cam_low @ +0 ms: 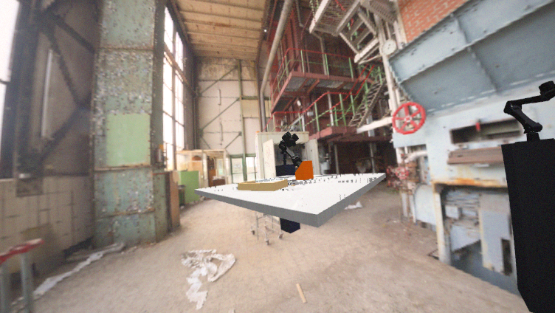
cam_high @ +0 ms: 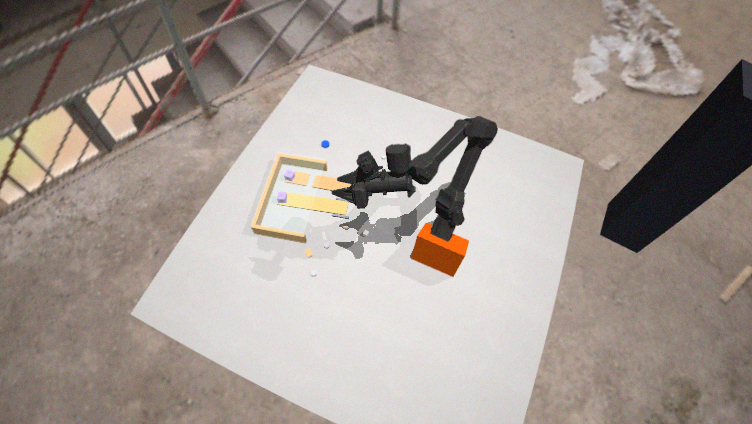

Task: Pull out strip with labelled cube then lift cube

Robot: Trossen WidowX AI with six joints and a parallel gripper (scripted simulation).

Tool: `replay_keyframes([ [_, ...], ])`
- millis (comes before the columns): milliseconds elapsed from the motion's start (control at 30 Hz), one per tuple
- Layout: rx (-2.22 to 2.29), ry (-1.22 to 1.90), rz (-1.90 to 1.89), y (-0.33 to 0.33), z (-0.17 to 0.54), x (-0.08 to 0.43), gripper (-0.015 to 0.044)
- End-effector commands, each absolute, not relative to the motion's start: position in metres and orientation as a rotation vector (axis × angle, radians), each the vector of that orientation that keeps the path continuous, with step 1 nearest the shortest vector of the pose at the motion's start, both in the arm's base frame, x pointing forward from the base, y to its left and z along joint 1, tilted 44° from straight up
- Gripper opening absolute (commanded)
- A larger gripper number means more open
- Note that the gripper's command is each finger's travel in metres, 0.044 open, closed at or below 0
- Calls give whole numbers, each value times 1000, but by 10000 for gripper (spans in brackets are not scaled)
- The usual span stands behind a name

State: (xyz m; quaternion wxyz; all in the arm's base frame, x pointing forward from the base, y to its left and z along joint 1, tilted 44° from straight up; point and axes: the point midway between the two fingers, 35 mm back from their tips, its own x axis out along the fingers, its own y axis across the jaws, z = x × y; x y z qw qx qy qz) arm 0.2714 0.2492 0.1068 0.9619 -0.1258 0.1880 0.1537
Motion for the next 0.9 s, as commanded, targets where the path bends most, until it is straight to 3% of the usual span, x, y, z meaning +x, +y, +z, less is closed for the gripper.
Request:
replay_keyframes([
  [0,-470,430,128,192,86,293,400],
  [200,-758,547,-111,109,67,307,400],
  [800,-767,551,-118,107,67,307,400],
  [867,-773,565,-120,107,66,309,347],
])
